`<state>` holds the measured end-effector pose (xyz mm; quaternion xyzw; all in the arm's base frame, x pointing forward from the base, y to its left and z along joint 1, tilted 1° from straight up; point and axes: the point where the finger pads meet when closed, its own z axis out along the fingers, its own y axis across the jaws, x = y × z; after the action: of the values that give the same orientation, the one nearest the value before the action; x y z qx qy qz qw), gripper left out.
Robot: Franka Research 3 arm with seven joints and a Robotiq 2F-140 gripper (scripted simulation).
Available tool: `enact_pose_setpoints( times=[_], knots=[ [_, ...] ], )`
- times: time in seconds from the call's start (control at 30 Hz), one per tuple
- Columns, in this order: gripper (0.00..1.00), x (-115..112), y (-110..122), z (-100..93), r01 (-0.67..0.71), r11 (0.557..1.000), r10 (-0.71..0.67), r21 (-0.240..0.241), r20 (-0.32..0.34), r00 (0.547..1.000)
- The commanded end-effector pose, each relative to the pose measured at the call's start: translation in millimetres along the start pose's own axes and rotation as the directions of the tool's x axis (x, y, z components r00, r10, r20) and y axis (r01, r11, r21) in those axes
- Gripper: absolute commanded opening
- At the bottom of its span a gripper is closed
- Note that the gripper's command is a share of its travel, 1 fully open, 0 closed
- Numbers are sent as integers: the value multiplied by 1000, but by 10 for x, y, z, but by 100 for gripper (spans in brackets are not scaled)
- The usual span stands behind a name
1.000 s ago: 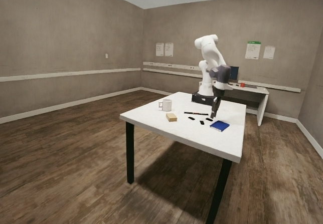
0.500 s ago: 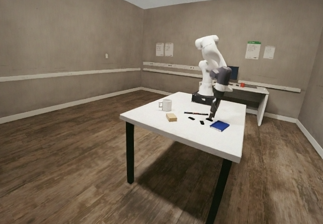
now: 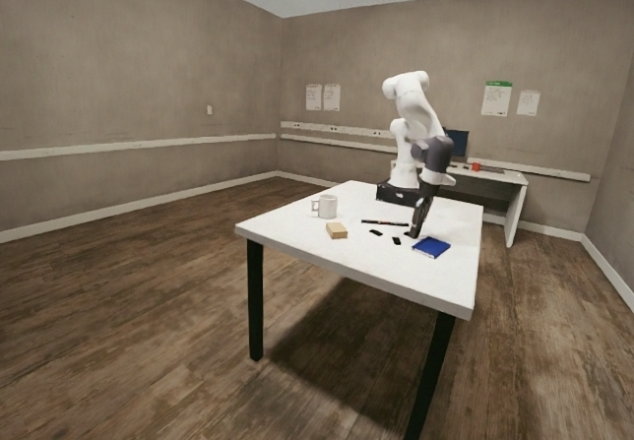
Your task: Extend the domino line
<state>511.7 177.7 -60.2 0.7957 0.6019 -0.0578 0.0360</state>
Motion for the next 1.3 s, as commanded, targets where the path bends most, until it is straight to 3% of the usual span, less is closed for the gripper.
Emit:
enact_pose_setpoints(
  times=[0.0,0.53,0.57,1.27],
  knots=[
    [34,26,23,7,-13,1000,13,-7,-5,1000],
    [34,26,23,8,-13,1000,13,-7,-5,1000],
    [23,26,23,8,-13,1000,13,-7,-5,1000],
    [23,26,23,8,-13,1000,13,-7,-5,1000]
  ],
)
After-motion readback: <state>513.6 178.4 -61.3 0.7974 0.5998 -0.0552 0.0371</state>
